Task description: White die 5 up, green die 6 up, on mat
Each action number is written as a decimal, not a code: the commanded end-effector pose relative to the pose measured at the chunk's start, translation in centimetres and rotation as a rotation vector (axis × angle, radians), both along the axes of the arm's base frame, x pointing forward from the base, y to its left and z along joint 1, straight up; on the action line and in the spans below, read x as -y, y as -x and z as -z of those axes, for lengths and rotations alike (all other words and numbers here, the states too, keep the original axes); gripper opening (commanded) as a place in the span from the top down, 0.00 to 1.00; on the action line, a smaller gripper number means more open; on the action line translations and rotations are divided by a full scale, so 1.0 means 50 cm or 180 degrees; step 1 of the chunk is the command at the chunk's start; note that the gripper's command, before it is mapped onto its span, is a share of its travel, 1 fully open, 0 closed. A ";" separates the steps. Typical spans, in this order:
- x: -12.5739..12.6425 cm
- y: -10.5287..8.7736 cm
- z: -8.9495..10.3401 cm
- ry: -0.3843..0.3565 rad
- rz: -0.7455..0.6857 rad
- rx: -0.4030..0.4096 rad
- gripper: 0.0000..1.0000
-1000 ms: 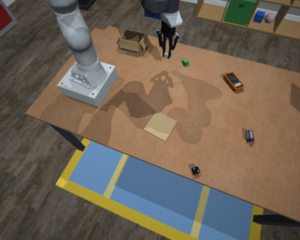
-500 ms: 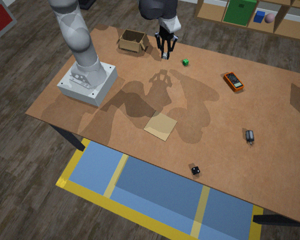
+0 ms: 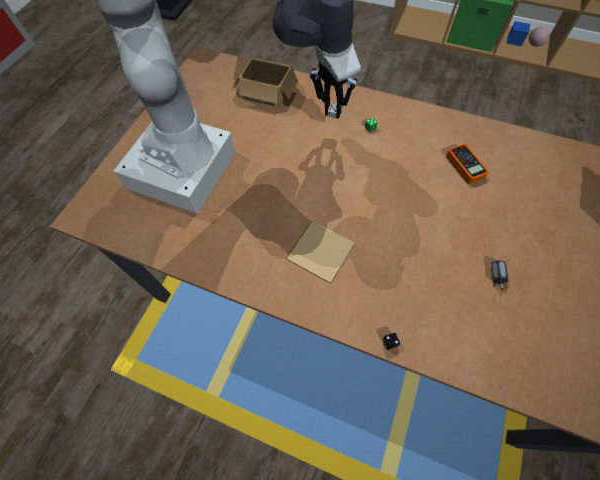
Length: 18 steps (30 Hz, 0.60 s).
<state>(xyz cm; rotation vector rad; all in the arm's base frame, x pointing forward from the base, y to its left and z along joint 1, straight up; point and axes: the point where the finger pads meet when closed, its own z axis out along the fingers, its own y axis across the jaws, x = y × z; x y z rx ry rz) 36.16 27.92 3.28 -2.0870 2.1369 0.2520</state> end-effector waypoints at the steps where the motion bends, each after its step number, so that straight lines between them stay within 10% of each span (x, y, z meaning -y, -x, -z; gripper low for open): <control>1: 0.000 0.001 0.003 -0.0310 -0.0445 0.0046 0.76; 18: 0.006 0.001 0.008 -0.0795 -0.0444 0.0016 0.76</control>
